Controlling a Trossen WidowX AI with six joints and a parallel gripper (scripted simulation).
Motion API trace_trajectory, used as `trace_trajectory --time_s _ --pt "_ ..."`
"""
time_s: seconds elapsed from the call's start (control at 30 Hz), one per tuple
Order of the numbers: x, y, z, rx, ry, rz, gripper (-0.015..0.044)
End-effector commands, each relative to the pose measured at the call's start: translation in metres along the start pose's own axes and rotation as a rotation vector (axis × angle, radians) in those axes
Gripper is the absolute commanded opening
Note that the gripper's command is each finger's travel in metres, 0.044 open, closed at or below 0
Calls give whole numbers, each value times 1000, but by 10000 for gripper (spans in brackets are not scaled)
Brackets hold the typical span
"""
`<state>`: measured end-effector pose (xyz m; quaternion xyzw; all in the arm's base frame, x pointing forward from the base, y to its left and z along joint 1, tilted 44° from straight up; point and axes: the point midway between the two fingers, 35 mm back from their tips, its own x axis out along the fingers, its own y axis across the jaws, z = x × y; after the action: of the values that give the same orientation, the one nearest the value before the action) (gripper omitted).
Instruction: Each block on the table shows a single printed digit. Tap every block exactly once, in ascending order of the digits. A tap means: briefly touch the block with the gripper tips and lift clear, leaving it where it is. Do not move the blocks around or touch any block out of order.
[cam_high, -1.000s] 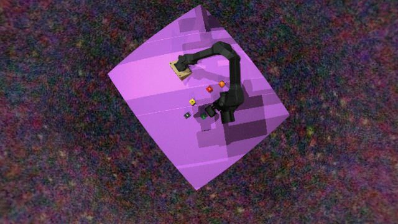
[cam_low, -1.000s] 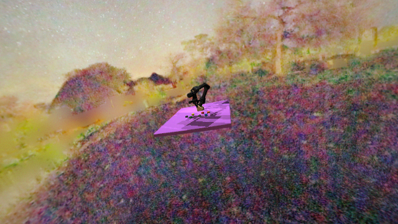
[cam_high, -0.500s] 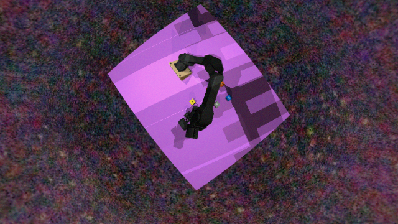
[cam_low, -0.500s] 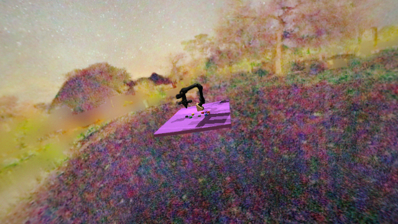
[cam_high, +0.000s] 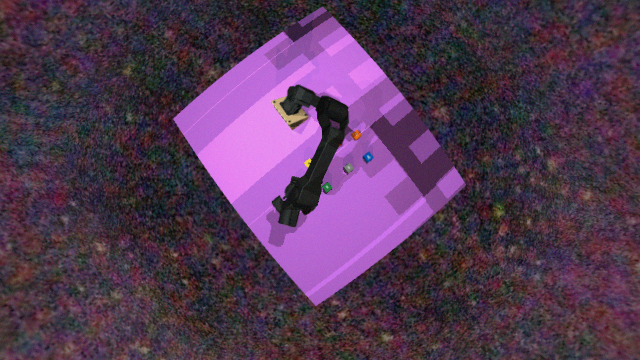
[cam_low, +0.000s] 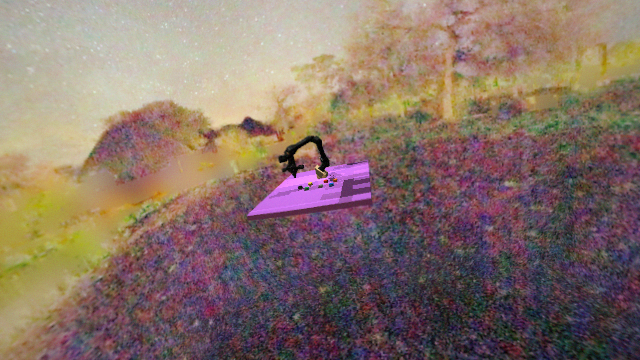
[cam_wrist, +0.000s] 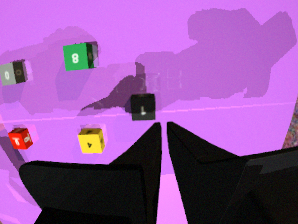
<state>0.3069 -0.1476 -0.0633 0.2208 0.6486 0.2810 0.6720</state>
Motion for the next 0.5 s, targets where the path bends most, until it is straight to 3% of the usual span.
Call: trace_trajectory --time_s 0.0,0.47 --pt "54 7 -9 12 30 34 20" --pt "70 8 -9 12 29 34 20"
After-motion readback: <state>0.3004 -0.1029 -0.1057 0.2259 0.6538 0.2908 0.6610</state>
